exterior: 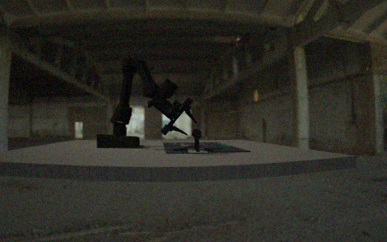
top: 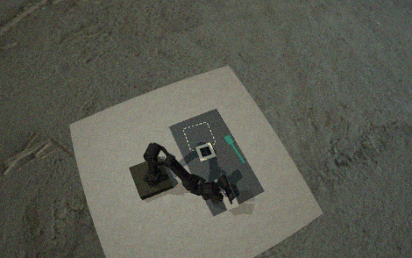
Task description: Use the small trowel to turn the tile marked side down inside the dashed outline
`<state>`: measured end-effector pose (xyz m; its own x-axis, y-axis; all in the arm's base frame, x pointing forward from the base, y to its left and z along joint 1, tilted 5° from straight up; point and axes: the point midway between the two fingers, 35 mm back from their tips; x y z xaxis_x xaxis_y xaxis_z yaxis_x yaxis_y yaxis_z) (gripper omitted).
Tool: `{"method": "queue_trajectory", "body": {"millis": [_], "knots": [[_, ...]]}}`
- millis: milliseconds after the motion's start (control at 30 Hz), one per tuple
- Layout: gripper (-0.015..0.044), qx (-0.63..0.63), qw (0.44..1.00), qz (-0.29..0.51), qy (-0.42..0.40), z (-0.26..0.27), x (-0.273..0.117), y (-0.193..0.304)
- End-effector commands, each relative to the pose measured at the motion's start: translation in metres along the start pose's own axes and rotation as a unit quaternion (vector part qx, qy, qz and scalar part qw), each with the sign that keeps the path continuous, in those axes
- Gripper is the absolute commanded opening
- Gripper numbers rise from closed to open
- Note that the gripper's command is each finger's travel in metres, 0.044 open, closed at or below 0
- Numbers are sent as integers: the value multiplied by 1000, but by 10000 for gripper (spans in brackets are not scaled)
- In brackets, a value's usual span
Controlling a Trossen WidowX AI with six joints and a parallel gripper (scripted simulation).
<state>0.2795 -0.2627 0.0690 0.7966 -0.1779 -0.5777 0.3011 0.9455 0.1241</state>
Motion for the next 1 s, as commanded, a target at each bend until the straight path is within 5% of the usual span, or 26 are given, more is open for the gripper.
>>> {"method": "queue_trajectory", "body": {"millis": [0, 967], "knots": [[300, 5, 1000, 3, 3, -3, 5, 1], [300, 4, 1000, 4, 5, -3, 52, 2]]}}
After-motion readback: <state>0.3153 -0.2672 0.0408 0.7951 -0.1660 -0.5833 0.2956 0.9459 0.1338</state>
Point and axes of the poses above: the point midway between the two fingers, 35 mm back from their tips, its own x axis out along the fingers, its own z axis across the jaws, y = z × x, and after that the axes turned 6 degrees about x, right-handed
